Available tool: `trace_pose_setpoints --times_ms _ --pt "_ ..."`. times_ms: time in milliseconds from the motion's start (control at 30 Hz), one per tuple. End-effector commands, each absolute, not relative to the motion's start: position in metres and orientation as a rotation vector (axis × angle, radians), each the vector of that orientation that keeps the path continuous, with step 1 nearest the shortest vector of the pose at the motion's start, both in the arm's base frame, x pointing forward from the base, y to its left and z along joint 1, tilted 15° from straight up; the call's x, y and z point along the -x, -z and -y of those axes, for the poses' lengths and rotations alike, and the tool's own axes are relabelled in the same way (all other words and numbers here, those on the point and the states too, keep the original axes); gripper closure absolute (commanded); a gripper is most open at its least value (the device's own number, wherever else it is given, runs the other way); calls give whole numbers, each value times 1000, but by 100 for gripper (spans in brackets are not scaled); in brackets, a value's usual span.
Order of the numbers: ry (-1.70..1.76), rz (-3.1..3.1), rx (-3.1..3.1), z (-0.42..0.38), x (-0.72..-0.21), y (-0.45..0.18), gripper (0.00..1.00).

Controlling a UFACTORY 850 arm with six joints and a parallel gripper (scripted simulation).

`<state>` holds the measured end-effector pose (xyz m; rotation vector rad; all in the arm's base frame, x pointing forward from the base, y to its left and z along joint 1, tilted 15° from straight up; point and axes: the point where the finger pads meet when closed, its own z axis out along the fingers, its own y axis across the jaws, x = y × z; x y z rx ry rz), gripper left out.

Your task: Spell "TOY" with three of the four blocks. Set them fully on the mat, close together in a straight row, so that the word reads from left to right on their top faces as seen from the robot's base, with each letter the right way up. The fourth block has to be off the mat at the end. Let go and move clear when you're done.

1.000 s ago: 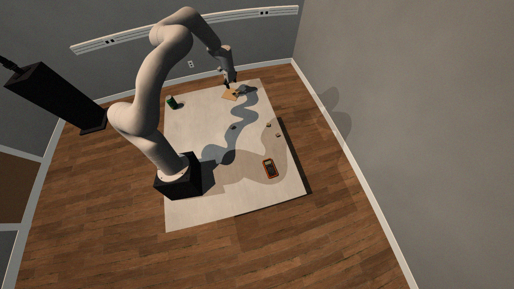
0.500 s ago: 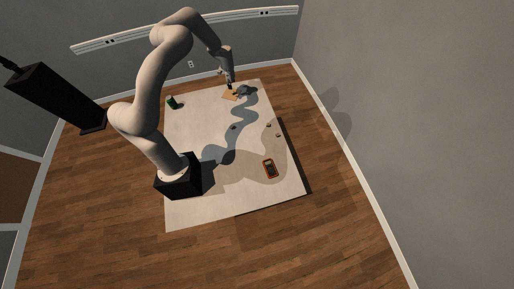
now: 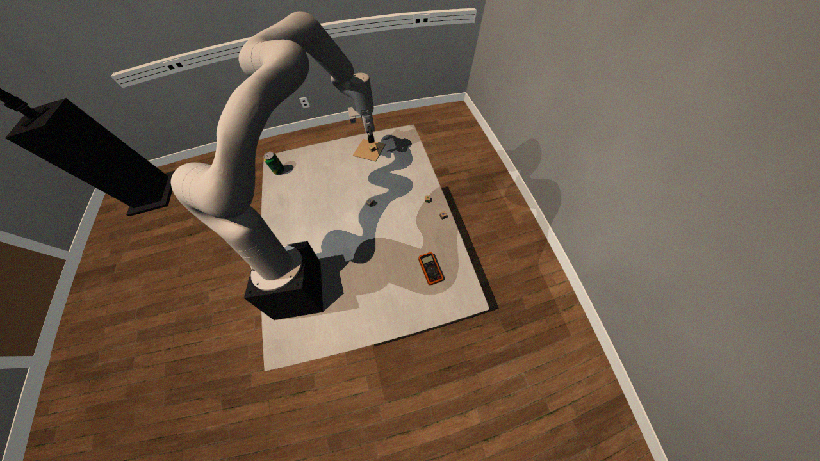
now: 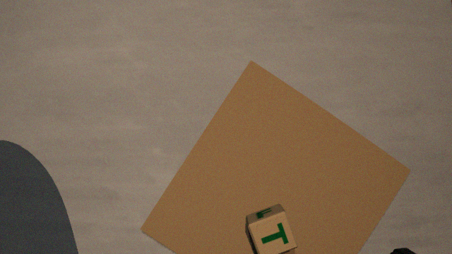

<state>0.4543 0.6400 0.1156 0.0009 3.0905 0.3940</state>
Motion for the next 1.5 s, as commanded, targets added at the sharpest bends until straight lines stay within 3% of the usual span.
trace_pose_setpoints --times_ms 0,500,533,1467 --pt "-411 -3071 214 -640 -455 -116 0" --pt "-399 -2999 555 -639 -456 -115 0" --pt "-399 -2999 555 -639 -456 -115 36" --pt "-399 -2999 555 -639 -456 -115 36"
